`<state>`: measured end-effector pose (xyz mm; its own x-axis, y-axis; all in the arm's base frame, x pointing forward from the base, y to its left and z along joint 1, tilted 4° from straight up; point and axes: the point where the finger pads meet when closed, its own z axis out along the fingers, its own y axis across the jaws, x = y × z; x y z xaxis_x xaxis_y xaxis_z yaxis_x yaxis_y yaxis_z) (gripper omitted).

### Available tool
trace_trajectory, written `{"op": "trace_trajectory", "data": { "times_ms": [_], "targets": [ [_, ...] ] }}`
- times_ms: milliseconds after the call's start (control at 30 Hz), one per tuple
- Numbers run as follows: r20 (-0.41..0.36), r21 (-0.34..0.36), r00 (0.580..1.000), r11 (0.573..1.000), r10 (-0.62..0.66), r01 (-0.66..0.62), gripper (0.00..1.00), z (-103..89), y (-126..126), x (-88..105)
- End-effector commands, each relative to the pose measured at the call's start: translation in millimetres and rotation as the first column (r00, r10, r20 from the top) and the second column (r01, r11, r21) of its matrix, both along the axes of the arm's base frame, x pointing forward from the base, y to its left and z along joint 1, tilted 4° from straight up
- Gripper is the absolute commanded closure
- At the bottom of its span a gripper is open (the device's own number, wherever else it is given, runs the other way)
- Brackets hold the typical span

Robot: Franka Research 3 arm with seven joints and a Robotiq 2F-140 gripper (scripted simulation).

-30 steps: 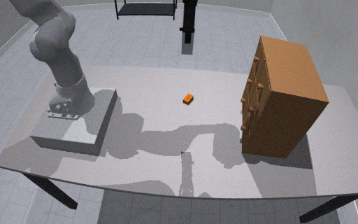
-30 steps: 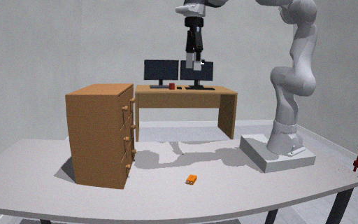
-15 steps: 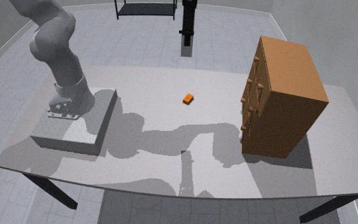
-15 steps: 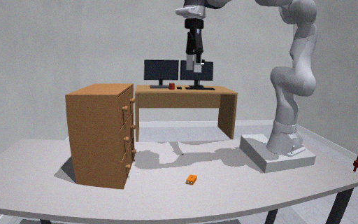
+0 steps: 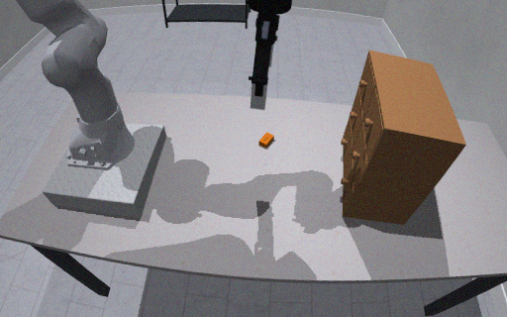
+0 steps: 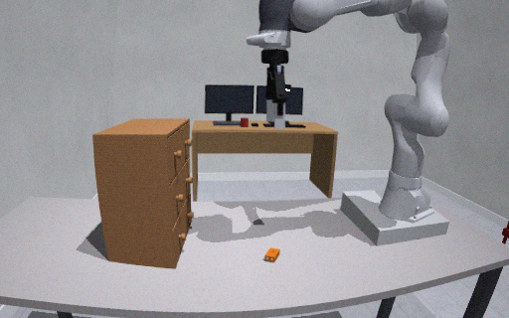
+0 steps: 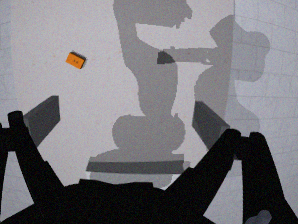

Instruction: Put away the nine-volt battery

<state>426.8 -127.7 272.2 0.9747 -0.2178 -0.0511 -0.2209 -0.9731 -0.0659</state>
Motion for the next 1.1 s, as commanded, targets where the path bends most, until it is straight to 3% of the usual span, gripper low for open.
{"op": "trace_trajectory", "data": {
  "times_ms": [0,367,600,800,1000,1067],
  "targets": [
    [0.031,-0.008,0.998,0.999,-0.052,0.052,0.0,-8.5,-2,11.3],
    [0.033,-0.009,0.997,0.998,-0.064,0.064,0.0,-18.2,-1,12.4],
    [0.074,-0.018,0.995,0.998,-0.066,0.068,0.0,-23.6,-2,17.6],
    [0.208,-0.047,0.976,0.996,-0.07,0.081,0.0,-41.8,-6,35.0],
    [0.401,-0.086,0.914,0.99,-0.064,0.108,0.0,-68.7,-12,60.9],
    [0.433,-0.093,0.899,0.989,-0.062,0.113,0.0,-73.5,-13,65.6]
  ]
}}
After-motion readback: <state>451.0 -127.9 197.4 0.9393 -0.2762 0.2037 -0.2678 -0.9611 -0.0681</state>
